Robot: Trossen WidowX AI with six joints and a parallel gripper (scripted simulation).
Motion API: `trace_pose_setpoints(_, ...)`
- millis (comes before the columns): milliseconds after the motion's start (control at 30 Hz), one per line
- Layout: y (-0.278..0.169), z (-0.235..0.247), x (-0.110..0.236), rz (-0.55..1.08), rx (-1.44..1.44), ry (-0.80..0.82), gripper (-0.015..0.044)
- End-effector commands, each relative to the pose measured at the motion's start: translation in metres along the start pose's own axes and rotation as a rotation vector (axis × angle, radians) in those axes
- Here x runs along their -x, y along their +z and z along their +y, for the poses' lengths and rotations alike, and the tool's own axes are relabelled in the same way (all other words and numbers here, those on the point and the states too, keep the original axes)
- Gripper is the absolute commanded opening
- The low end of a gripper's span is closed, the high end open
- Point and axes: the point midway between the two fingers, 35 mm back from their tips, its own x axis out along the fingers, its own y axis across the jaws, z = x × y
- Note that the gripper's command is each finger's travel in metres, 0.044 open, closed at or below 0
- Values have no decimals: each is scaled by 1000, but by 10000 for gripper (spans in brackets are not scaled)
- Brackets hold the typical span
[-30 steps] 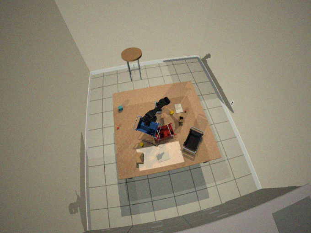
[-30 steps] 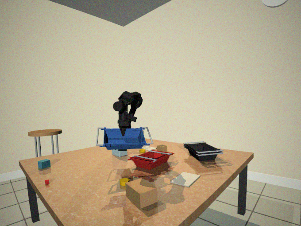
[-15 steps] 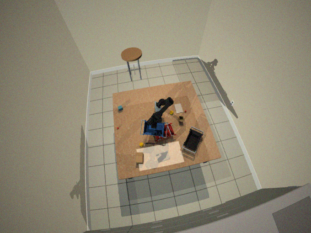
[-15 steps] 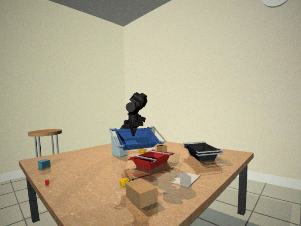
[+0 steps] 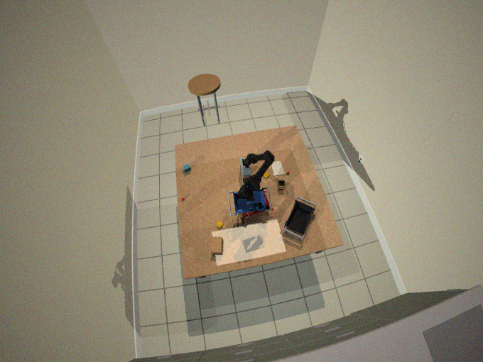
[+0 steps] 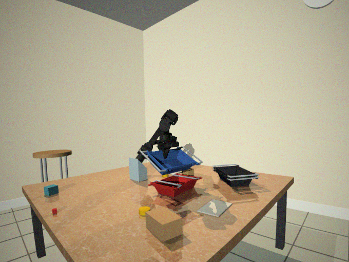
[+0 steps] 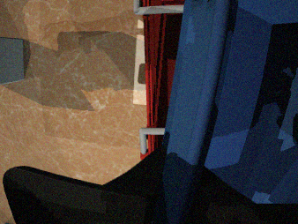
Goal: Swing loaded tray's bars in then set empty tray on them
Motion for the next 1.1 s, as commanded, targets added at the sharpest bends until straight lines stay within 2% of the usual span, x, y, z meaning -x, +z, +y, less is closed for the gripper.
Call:
trace_pose_setpoints(0,16,-3,4,-6,67,-21,0)
trace_pose_setpoints(200,38,-5,-1,-18,158,-19,0)
trace_pose_setpoints(1067,39,-5,-1,-18,161,-18,0)
